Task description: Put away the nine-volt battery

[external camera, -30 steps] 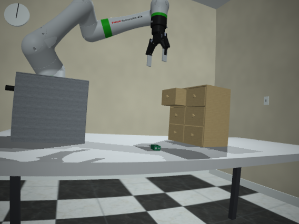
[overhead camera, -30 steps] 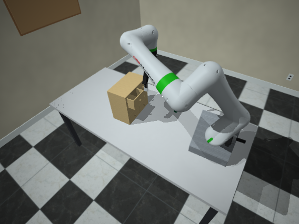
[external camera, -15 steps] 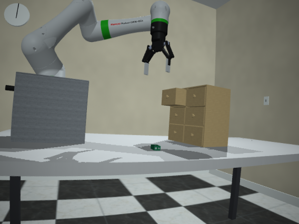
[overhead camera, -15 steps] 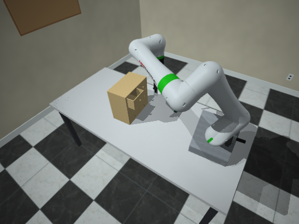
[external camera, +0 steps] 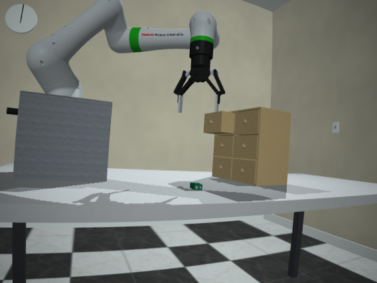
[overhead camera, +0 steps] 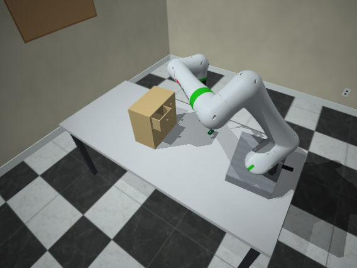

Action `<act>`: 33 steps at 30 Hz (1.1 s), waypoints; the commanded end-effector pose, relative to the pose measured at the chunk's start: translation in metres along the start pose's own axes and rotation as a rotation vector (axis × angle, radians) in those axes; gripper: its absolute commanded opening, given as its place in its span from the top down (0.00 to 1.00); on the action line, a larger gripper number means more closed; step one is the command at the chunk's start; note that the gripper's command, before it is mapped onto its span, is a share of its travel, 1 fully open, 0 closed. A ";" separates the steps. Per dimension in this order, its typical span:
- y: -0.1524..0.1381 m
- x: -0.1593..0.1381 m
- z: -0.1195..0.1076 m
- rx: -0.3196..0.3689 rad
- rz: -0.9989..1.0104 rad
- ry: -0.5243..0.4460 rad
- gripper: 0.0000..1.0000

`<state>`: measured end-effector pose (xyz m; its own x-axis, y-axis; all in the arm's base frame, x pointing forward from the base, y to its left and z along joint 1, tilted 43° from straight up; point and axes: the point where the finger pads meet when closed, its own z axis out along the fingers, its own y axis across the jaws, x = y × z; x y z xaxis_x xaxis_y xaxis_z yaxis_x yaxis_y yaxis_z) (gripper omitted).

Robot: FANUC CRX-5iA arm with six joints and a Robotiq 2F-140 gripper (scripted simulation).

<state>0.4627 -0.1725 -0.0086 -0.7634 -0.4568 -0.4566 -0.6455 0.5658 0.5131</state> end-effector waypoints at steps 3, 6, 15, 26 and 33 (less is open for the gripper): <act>-0.013 0.030 0.037 0.001 -0.146 0.000 0.00; -0.021 0.048 0.060 0.001 -0.234 0.000 0.00; -0.041 0.094 0.118 0.001 -0.459 0.000 0.00; -0.054 0.122 0.154 0.001 -0.598 0.000 0.00; -0.058 0.131 0.165 0.001 -0.643 0.001 0.00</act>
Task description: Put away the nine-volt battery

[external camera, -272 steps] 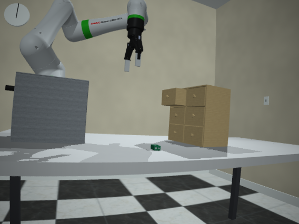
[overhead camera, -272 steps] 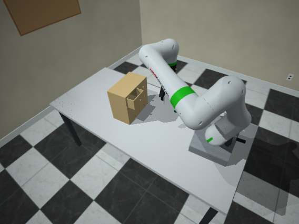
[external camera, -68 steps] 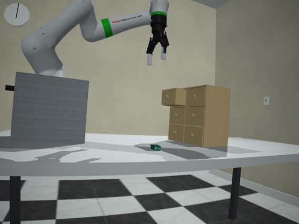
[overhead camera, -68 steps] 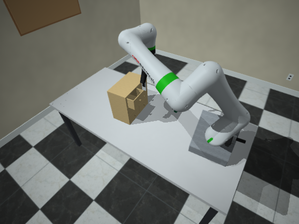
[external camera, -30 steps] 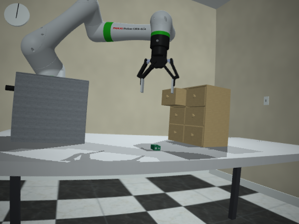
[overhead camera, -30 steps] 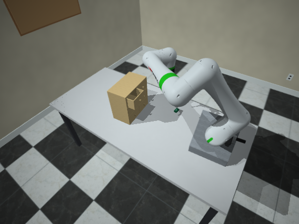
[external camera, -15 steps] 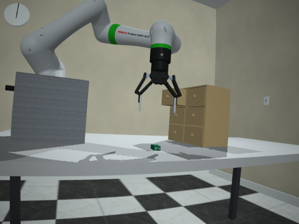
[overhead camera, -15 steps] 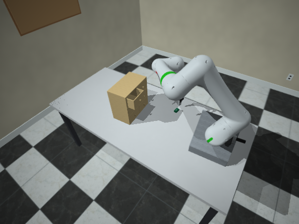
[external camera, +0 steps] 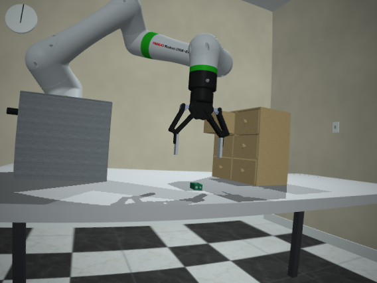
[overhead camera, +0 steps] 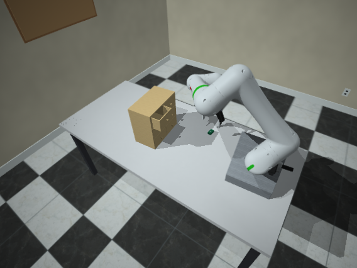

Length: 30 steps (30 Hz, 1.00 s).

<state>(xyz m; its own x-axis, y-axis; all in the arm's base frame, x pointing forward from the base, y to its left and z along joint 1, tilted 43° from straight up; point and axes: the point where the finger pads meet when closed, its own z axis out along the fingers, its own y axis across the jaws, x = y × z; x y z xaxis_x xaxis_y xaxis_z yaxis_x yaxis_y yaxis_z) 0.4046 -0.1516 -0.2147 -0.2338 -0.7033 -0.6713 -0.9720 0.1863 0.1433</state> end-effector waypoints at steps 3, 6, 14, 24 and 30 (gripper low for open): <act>0.001 0.004 0.004 0.000 -0.015 0.000 0.00; 0.001 0.004 0.004 0.000 -0.017 0.000 0.00; 0.001 0.004 0.005 0.000 -0.018 0.000 0.00; 0.001 0.004 0.005 0.000 -0.018 0.000 0.74; 0.001 0.004 0.005 0.000 -0.018 0.000 0.74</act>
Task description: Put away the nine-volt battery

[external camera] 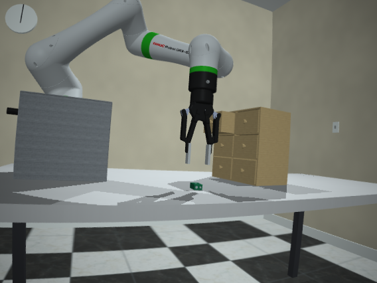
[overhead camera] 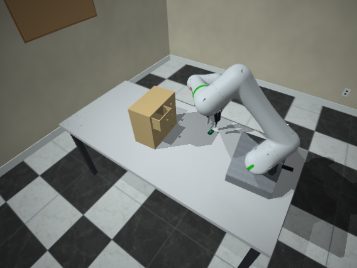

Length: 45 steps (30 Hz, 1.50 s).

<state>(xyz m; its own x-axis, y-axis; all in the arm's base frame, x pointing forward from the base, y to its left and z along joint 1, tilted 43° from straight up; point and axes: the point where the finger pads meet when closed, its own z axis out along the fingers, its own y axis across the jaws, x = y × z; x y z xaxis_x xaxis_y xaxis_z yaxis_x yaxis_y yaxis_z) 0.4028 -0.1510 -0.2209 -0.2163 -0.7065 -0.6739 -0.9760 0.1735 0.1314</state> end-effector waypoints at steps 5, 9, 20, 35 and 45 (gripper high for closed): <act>0.000 0.000 0.000 0.000 0.000 0.000 0.74; 0.000 0.000 0.000 0.000 0.000 0.000 0.74; 0.000 0.000 0.007 0.000 0.000 0.000 0.74; 0.000 0.000 0.039 0.000 0.000 0.000 0.74; 0.000 0.000 0.051 0.000 0.000 0.000 0.74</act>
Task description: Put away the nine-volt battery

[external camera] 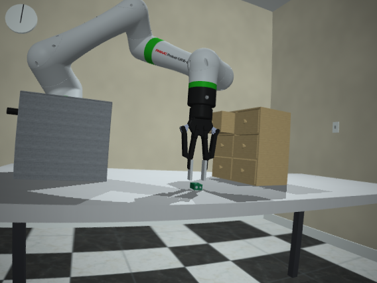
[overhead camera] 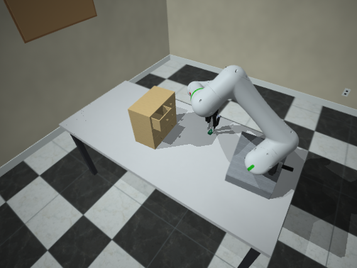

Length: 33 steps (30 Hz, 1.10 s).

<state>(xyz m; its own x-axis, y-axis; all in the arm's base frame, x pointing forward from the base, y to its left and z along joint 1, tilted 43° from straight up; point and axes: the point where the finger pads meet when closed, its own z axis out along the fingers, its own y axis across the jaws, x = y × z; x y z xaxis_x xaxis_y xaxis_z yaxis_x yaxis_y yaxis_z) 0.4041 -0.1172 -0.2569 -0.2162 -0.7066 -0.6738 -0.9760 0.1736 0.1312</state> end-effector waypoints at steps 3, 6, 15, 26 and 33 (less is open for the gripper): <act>0.000 0.000 0.002 0.000 0.000 0.000 0.74; 0.000 0.000 0.002 0.000 0.000 0.000 0.74; 0.000 0.000 0.002 0.000 0.000 0.000 0.74; 0.000 0.000 0.002 0.000 0.000 0.000 0.74; 0.000 0.000 0.008 0.000 0.000 0.000 0.74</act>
<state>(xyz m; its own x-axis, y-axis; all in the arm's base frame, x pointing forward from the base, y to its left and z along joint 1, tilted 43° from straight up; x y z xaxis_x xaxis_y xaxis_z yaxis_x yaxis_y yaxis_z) 0.4041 -0.1137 -0.2607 -0.2160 -0.7067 -0.6737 -0.9761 0.1732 0.1314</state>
